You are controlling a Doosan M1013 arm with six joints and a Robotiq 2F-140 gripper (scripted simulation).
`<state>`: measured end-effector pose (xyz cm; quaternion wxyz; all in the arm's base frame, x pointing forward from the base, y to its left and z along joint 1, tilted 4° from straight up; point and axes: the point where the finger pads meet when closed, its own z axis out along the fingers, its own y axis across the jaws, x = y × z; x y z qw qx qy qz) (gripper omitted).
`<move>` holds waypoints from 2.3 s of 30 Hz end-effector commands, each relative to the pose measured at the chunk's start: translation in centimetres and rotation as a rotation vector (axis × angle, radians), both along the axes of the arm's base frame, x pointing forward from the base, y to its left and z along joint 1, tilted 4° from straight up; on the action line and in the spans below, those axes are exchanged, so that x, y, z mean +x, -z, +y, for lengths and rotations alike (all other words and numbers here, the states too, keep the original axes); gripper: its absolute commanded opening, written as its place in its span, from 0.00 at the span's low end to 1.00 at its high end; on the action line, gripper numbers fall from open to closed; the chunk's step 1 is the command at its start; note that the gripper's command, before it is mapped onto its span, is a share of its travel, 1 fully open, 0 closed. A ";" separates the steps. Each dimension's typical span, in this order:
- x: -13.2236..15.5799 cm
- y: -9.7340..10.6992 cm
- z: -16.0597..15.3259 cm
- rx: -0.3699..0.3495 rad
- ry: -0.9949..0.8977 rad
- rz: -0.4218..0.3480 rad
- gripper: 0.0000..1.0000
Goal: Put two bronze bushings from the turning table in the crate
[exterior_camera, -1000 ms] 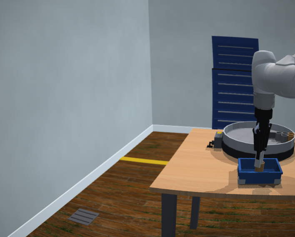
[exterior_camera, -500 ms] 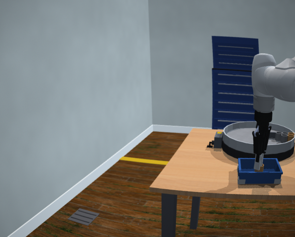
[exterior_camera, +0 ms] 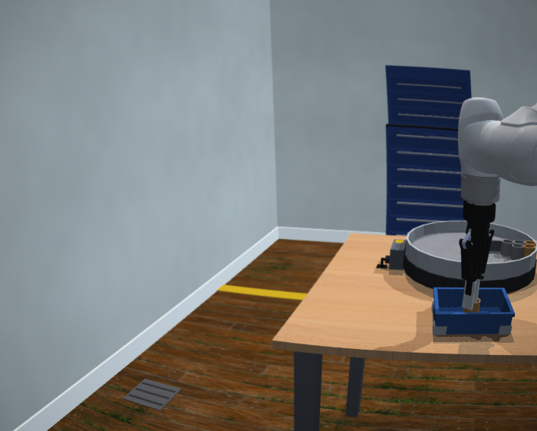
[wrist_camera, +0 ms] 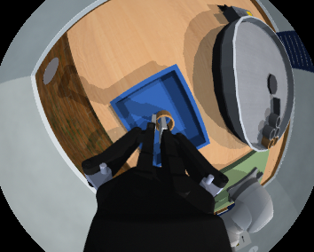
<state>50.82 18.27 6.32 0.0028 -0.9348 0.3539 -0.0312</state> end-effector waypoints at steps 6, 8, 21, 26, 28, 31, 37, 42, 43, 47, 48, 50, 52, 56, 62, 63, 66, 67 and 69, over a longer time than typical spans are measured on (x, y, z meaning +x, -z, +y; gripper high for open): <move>0.0 0.3 -0.4 -0.003 0.002 0.000 0.00; 0.0 0.3 -0.4 -0.003 0.002 0.000 0.00; 0.0 0.3 -0.4 -0.003 0.002 0.000 0.00; 0.0 0.3 -0.4 -0.003 0.002 0.000 0.00; 0.0 0.4 -0.4 -0.003 0.002 0.000 0.00; 0.0 0.5 -0.4 -0.003 0.002 0.000 0.00; 0.0 0.6 -0.4 -0.003 0.002 0.000 0.00; 0.0 0.8 -0.4 -0.003 0.002 0.000 0.00; 0.0 0.8 -0.4 -0.003 0.002 0.000 0.00; 0.0 0.9 -0.4 -0.003 0.002 0.000 0.00; 0.0 0.9 -0.4 -0.003 0.002 0.000 0.00; 0.0 0.9 -0.4 -0.003 0.002 0.000 0.00; 0.0 0.9 -0.4 -0.003 0.002 0.000 0.00; 0.0 0.9 -0.4 -0.003 0.002 0.000 0.00; 0.0 0.9 -0.4 -0.003 0.002 0.000 0.00; 0.0 0.9 -0.4 -0.003 0.002 0.000 0.00; 0.0 0.9 -0.4 -0.003 0.002 0.000 0.00; 0.0 0.9 -0.4 -0.003 0.002 0.000 0.00; 0.0 0.9 -0.4 -0.003 0.002 0.000 0.00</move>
